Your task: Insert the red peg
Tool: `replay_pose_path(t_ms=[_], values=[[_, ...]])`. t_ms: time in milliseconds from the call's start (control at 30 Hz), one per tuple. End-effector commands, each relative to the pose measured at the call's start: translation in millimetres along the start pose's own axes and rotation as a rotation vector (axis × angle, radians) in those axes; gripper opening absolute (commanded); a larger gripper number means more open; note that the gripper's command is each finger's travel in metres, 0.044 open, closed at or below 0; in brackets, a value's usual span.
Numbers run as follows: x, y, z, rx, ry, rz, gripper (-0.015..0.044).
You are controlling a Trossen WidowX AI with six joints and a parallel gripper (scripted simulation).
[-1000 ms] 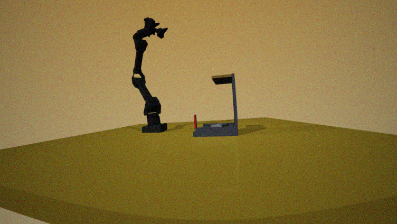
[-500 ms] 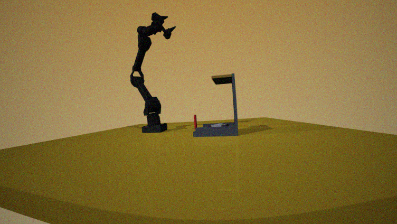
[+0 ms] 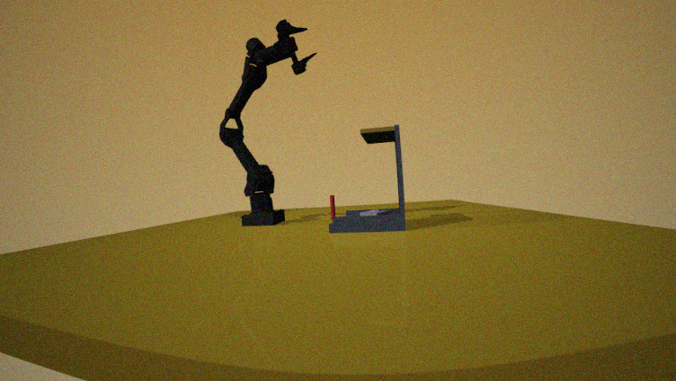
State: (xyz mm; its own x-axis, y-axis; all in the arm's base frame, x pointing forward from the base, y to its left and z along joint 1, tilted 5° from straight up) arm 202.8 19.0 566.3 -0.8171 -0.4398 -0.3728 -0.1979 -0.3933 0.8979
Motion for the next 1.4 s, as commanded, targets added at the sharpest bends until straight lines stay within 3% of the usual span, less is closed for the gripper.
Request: replay_pose_path(t_ms=[0, 733, 1367], values=[[-4, -27, -26, -0.121, -0.05, 0.044, 0.044], [0, -177, -105, -0.589, -0.298, 0.288, 0.044], [46, -322, -127, -0.908, -0.568, 0.555, 0.044]])
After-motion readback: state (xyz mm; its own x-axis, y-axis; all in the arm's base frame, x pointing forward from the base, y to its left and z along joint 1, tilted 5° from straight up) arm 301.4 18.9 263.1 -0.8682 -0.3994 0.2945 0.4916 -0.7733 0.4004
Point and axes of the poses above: the point midway between the two fingers, 35 mm back from their tips, its own x axis back along the fingers, its own y axis across the jaws, z = x × y, the point moved 1 cm from there along x, back along the fingers, and after that the axes turned 6 degrees about x, right-handed, at the moved point
